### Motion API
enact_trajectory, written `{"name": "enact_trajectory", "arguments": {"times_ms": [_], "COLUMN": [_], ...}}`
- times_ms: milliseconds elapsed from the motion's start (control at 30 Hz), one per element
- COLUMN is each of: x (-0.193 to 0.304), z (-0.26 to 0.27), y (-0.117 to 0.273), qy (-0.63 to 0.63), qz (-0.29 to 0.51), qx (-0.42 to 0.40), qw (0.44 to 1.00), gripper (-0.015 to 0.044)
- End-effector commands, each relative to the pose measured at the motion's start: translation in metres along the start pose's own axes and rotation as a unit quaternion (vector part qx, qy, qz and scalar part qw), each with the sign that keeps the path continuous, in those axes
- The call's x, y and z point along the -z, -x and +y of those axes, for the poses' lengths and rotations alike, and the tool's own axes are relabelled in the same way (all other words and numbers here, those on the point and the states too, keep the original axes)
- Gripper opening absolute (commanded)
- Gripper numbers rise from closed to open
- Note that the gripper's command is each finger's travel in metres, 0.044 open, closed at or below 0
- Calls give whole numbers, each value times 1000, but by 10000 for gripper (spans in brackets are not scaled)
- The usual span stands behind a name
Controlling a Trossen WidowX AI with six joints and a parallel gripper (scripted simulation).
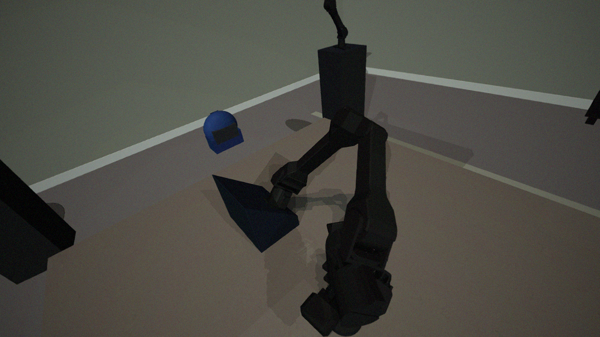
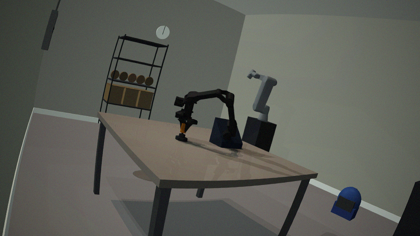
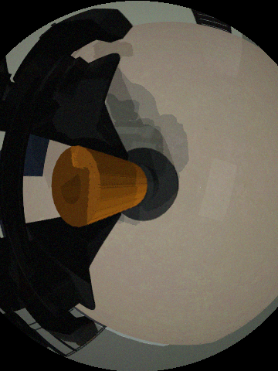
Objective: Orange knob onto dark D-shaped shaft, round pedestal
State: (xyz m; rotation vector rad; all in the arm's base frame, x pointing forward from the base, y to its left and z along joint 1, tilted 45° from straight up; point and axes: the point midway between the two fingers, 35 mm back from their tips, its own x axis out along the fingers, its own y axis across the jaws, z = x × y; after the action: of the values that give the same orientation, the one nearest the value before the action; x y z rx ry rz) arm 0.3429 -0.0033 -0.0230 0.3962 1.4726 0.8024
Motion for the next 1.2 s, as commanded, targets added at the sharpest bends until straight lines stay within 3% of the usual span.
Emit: {"name": "enact_trajectory", "arguments": {"times_ms": [0, 633, 1167], "x": [-1, 0, 0], "z": [0, 0, 0], "y": [-4, -11, -11], "qy": [-1, 1, 1], "qz": [-2, 0, 0], "qx": [-1, 0, 0], "qw": [1000, 1000, 1000], "gripper": [0, 0, 420]}}
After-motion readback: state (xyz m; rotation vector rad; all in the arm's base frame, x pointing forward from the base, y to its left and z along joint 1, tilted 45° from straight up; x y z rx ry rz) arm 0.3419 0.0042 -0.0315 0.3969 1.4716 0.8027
